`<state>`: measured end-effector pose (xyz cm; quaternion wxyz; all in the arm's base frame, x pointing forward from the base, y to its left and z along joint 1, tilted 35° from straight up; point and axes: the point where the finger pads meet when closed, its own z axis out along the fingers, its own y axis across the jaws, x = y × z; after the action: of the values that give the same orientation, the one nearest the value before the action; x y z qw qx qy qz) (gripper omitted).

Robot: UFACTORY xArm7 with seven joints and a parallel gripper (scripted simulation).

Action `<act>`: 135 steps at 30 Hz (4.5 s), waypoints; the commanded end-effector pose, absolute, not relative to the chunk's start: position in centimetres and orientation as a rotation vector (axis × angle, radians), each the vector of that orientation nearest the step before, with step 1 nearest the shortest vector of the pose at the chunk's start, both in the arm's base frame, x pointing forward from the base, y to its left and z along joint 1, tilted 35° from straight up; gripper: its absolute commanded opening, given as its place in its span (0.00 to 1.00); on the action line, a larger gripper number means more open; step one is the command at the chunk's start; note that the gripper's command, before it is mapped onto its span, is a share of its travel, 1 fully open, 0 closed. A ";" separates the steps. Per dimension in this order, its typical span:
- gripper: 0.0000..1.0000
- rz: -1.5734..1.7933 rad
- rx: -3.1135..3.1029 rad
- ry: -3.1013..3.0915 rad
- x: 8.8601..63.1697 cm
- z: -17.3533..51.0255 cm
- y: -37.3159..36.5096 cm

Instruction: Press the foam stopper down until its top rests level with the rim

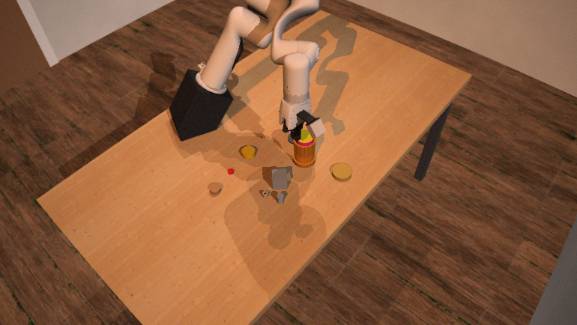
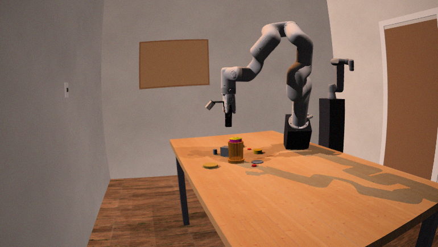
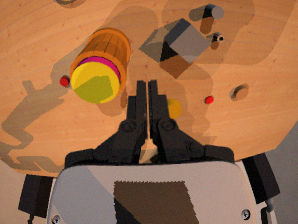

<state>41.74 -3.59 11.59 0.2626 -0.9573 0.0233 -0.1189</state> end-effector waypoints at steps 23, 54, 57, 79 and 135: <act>0.00 -0.320 -2.558 -0.060 40.0 12.9 3.1; 0.00 -0.319 -2.559 -0.060 40.0 12.9 3.0; 0.00 -0.319 -2.559 -0.060 40.0 12.9 3.0; 0.00 -0.318 -2.559 -0.061 40.8 10.6 4.4; 0.00 -0.318 -2.559 -0.061 41.2 9.0 5.4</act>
<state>41.05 5.48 9.08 0.2779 -0.9532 -0.0234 -0.1170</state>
